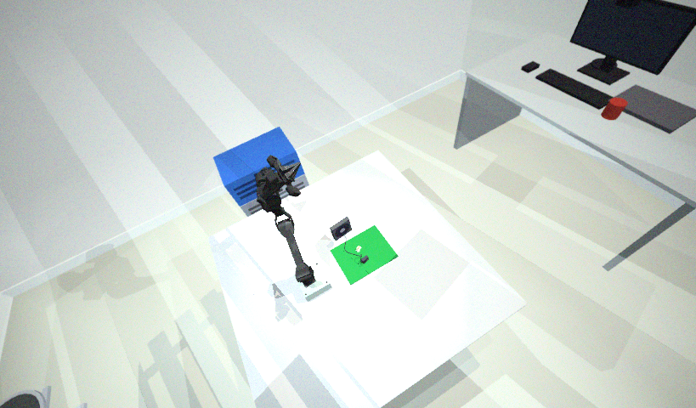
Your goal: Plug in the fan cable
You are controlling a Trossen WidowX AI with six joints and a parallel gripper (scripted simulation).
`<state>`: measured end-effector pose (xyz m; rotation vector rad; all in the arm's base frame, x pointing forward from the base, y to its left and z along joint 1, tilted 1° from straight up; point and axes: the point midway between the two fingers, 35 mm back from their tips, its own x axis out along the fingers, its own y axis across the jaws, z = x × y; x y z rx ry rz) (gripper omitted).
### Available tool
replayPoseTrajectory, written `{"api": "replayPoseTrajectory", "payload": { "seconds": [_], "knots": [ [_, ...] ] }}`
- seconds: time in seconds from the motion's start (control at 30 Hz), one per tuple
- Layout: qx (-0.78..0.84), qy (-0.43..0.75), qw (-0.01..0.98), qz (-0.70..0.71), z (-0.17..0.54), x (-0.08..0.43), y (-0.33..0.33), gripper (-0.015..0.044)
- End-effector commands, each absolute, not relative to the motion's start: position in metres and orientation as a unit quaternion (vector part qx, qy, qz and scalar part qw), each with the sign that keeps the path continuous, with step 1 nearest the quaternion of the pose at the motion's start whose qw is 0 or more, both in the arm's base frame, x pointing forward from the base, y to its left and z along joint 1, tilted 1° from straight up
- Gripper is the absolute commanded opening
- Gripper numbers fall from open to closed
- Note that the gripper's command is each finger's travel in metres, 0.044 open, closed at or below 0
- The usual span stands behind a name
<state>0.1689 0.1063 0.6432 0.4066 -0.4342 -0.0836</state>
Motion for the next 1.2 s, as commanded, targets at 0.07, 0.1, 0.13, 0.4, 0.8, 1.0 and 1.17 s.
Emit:
{"api": "replayPoseTrajectory", "payload": {
  "seconds": [0.07,0.1,0.13,0.4,0.8,1.0,1.17],
  "knots": [
    [0.2,-0.214,0.955,-0.041,0.643,0.169,0.106,0.0079],
    [0.2,-0.214,0.955,-0.041,0.643,0.169,0.106,0.0105],
    [0.203,-0.215,0.955,-0.04,0.644,0.168,0.106,0.0131],
    [0.363,-0.259,0.895,0.022,0.661,0.136,0.044,0.0341],
    [0.674,-0.293,0.674,0.078,0.64,0.139,-0.118,0.044],
    [0.795,-0.263,0.544,0.054,0.592,0.179,-0.183,0.044],
    [0.868,-0.227,0.442,0.014,0.542,0.221,-0.217,0.044]
  ]
}}
